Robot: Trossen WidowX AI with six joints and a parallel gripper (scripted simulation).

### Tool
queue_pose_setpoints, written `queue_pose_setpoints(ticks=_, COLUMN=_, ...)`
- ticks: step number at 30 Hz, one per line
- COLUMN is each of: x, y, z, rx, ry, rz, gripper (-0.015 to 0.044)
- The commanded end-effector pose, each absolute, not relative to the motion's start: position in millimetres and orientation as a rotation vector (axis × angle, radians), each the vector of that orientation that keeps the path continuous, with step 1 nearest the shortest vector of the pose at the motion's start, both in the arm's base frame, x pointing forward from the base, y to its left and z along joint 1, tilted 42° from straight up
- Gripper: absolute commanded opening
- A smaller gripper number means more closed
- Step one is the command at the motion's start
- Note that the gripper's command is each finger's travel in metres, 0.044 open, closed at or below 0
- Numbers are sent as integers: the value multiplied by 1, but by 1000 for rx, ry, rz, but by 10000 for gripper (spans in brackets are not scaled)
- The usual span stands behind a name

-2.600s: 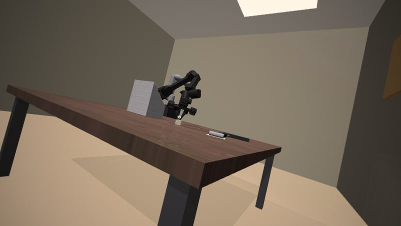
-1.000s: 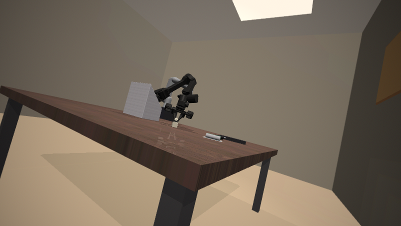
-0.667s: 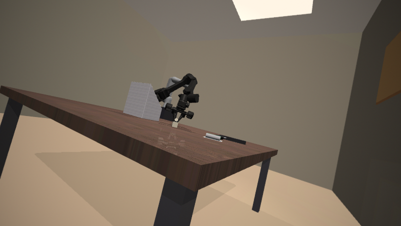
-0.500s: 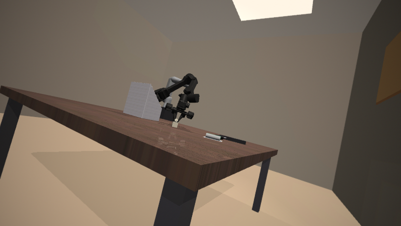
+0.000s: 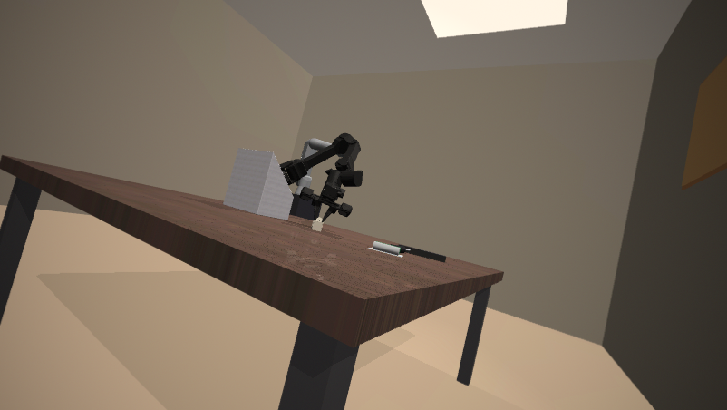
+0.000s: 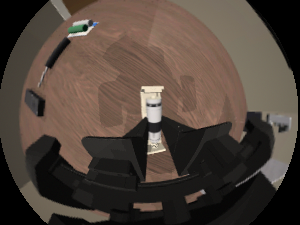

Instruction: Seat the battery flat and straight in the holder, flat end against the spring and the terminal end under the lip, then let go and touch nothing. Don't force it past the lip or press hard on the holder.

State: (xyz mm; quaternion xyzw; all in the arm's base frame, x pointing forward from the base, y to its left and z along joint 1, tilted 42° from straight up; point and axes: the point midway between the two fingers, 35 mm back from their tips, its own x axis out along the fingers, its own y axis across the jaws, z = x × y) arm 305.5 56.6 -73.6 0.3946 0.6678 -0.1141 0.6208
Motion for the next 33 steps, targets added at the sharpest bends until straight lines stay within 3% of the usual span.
queue_pose_setpoints(ticks=1, x=301, y=60, z=-79, rx=901, ry=1580, rz=-244, gripper=61)
queue_pose_setpoints(ticks=33, x=305, y=61, z=-82, rx=927, ry=1765, rz=-167, gripper=61)
